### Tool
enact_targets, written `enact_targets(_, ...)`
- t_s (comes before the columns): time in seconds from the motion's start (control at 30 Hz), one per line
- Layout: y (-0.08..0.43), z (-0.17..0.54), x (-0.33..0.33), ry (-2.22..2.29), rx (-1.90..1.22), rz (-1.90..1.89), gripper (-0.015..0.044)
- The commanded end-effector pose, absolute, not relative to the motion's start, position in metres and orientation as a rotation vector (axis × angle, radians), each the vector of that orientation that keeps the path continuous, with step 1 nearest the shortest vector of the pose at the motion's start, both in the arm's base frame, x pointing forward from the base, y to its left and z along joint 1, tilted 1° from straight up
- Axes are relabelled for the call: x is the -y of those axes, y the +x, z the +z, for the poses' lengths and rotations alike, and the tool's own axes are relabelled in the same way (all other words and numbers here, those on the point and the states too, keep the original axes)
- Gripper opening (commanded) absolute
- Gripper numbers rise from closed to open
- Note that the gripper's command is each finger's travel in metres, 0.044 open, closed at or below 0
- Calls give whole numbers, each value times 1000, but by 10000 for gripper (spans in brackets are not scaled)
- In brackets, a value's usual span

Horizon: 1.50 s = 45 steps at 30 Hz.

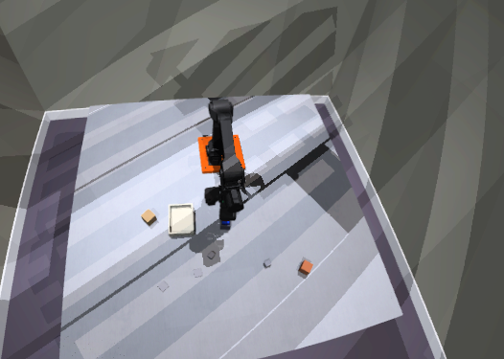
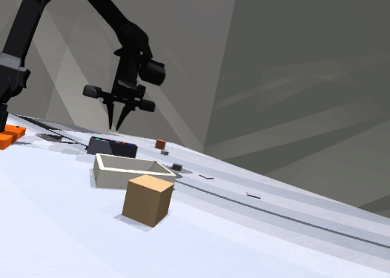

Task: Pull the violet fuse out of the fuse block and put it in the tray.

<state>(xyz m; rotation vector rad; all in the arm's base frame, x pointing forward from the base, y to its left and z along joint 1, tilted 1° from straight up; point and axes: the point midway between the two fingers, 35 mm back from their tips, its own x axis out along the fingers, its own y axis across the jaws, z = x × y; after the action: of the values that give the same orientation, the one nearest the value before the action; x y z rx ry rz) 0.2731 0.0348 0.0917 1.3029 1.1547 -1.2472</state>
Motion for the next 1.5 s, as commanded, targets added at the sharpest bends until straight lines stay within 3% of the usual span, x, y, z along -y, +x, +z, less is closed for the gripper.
enact_targets(0.0,273,87,-34,1294,-1153,-1248,65)
enact_targets(1.47,275,58,-34,1294,-1153,-1249,65)
